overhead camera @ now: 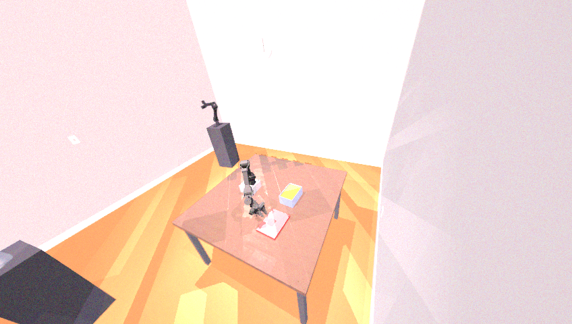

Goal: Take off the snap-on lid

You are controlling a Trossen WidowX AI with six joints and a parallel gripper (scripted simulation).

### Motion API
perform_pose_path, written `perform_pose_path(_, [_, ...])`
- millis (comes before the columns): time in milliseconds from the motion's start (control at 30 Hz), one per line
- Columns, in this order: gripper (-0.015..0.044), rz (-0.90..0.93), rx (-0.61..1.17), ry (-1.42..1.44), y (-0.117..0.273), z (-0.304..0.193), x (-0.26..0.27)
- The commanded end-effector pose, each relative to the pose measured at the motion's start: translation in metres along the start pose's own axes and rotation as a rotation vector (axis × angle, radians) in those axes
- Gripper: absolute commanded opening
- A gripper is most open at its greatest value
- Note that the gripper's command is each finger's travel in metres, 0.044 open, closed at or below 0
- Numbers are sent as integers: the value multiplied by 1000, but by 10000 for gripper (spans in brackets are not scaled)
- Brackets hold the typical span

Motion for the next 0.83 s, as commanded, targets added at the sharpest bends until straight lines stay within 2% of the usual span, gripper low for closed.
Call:
perform_pose_path(0, [440, -1, 3, -1, 7, 0, -6])
perform_pose_path(800, [440, -5, 3, -1, 43, 4, -37])
Point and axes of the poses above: the point midway between the two fingers, 35 mm back from their tips, its own y axis back along the fingers, its own x axis across the jaws, z = x × y, the point moved 4 cm from there along y, back along the fingers, and after that the axes turned 8 degrees about -y, right-handed, at the moved point
